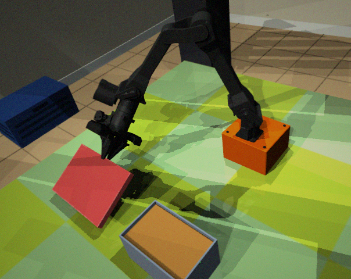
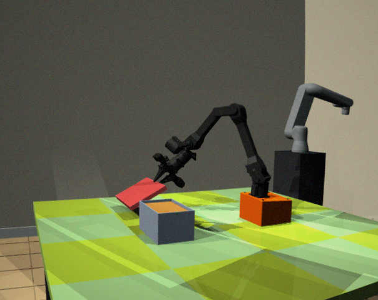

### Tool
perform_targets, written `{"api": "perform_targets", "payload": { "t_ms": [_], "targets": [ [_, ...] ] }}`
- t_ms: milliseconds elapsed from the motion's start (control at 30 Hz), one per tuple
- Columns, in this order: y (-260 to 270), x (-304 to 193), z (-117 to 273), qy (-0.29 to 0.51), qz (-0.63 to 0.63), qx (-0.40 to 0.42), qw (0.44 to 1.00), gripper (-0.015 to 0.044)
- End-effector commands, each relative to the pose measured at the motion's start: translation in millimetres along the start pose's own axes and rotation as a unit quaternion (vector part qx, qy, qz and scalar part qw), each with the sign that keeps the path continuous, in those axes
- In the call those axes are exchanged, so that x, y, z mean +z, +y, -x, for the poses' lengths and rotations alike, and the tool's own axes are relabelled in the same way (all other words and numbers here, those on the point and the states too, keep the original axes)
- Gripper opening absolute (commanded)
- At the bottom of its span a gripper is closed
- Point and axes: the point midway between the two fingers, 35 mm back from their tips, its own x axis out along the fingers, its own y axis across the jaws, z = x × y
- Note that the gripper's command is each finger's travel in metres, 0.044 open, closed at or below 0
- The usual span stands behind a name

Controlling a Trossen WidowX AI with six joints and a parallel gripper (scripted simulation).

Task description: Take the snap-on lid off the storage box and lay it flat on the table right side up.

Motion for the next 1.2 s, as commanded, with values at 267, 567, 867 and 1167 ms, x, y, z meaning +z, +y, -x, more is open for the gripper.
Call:
{"api": "perform_targets", "payload": {
  "t_ms": [267, 567, 867, 1167],
  "targets": [
    [-6, -1, -6, 0.003, 0.004, 0.005, 1.0, 0.0],
    [-11, -1, -11, 0.003, 0.004, 0.005, 1.0, 0.0],
    [-17, -1, -16, 0.003, 0.004, 0.005, 1.0, 0.0],
    [-22, -1, -20, 0.003, 0.004, 0.005, 1.0, 0.0]
  ]
}}
